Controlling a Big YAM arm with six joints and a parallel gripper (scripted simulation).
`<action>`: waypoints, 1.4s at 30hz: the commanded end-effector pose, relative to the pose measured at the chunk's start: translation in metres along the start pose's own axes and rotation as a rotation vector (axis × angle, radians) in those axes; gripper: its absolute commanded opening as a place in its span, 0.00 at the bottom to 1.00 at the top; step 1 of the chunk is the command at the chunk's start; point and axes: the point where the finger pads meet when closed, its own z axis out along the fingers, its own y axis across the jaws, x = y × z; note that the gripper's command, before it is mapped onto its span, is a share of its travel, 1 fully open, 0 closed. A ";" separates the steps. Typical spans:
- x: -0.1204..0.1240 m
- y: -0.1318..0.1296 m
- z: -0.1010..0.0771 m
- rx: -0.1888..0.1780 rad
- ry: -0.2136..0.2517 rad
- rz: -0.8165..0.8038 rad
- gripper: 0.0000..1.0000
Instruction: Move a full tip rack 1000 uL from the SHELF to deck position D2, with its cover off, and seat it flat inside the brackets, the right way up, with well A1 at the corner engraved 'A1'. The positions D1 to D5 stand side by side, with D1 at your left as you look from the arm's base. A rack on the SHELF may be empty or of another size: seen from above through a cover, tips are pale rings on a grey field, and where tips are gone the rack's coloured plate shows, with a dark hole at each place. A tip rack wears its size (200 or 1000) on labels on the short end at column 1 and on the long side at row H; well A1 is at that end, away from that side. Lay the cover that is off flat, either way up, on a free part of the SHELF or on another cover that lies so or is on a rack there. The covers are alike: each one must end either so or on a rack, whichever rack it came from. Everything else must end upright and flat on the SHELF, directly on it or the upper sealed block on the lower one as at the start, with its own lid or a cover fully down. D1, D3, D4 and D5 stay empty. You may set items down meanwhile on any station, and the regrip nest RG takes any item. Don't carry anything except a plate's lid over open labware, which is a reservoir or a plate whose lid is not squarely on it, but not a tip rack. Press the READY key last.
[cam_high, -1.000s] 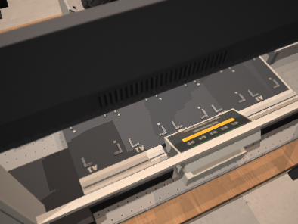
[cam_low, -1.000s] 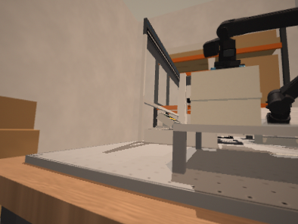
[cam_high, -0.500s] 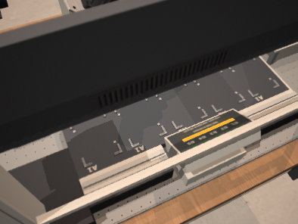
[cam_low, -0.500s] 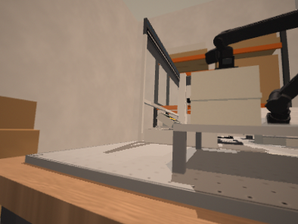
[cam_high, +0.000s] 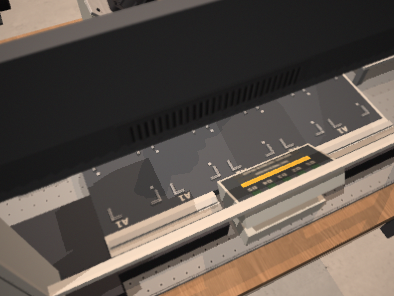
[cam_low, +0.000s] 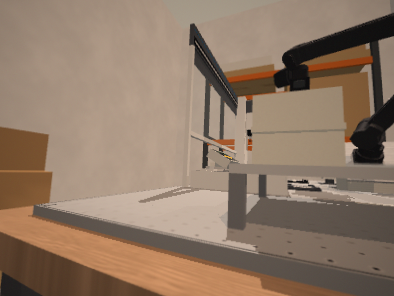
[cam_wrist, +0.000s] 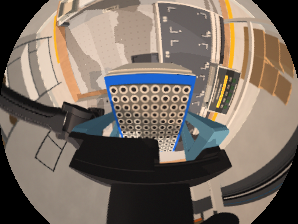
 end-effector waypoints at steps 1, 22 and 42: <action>-0.007 -0.008 -0.011 0.015 0.008 -0.032 0.00; -0.008 -0.008 -0.011 0.017 0.008 -0.033 0.00; -0.007 -0.009 -0.010 0.014 0.003 -0.030 0.00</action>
